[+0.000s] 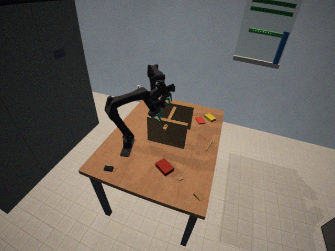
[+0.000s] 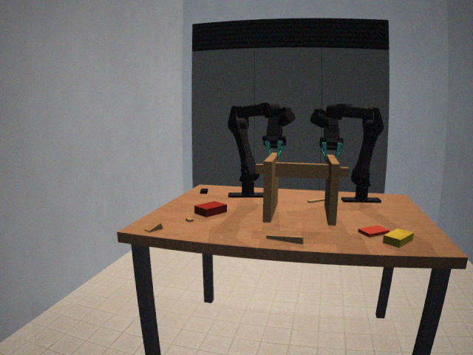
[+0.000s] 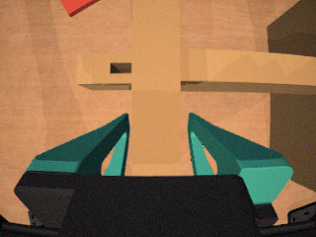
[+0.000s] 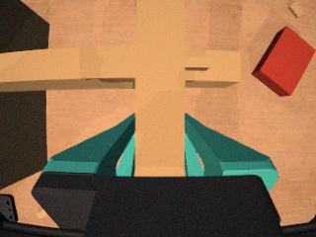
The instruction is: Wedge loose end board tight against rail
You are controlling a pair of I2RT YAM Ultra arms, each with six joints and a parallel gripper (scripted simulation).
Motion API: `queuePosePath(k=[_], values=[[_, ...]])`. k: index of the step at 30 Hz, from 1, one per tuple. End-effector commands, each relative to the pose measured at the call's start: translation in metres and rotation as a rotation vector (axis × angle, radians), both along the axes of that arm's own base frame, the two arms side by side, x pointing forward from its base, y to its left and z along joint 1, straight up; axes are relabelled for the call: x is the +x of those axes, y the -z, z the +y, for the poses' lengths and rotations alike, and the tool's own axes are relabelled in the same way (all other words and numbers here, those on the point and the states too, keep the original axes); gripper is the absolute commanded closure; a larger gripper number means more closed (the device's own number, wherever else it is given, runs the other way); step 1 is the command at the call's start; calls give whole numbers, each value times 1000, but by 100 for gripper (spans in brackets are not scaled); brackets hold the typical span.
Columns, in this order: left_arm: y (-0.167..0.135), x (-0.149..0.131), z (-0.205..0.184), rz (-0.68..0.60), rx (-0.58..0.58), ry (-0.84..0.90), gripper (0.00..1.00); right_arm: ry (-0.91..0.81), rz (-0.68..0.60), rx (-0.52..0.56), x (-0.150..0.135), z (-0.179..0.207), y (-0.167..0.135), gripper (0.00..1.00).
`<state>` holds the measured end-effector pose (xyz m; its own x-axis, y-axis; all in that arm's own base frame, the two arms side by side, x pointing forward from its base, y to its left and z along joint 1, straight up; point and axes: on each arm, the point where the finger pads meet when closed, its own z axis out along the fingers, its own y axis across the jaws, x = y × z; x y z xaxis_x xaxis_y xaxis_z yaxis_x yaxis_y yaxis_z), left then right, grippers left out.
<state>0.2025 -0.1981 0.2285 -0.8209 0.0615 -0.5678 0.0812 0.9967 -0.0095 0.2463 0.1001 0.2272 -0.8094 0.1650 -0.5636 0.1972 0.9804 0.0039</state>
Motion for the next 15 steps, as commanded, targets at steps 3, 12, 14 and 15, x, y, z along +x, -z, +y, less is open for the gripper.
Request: queuePosePath(k=[3, 12, 14, 15], values=[[-24, 2, 2, -46, -49, -2, 54, 8, -76, 35, 7, 0, -21, 100], [-30, 4, -2, -51, -60, -5, 54, 8, -76, 35, 7, 0, -21, 100], [-29, 2, 3, -10, 16, -5, 54, 8, -76, 35, 7, 0, -21, 100], [-36, 2, 3, -15, 7, -5, 54, 8, -76, 35, 7, 0, -21, 100]])
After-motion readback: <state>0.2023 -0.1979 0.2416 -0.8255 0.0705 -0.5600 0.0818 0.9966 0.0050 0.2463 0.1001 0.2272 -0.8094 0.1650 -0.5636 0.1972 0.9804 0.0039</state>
